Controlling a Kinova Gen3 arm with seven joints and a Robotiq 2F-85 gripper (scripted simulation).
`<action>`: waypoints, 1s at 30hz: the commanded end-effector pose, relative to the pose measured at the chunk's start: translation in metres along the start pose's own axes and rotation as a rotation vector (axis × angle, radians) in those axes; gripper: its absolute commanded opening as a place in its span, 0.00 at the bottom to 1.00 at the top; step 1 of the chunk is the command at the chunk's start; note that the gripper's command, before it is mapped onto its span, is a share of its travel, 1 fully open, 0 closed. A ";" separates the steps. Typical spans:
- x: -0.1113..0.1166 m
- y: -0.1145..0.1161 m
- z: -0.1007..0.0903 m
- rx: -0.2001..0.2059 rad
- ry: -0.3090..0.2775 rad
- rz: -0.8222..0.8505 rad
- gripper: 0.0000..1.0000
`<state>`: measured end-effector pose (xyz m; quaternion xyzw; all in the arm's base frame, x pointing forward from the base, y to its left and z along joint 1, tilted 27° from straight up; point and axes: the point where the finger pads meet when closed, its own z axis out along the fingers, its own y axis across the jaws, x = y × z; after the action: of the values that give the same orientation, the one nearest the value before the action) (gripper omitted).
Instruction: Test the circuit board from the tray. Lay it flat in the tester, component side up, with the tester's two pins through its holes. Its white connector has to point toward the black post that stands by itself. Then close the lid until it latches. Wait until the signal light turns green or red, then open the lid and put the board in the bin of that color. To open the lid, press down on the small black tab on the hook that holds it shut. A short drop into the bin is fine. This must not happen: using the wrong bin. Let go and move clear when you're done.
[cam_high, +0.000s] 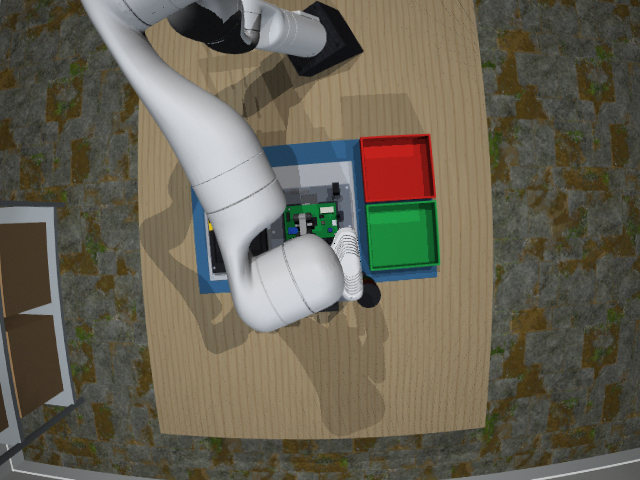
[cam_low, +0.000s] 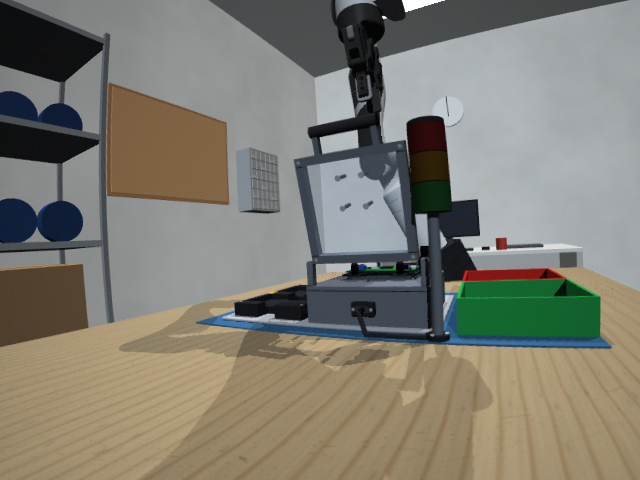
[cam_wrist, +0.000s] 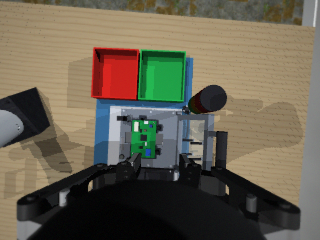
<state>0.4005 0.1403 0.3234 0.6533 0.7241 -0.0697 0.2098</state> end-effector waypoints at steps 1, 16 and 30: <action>-0.011 0.023 0.007 0.008 -0.027 0.032 0.50; -0.013 0.086 0.007 0.008 -0.027 0.032 0.50; -0.013 0.096 0.007 0.008 -0.027 0.032 0.50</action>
<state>0.4954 0.1391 0.3386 0.6643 0.7108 -0.0781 0.2175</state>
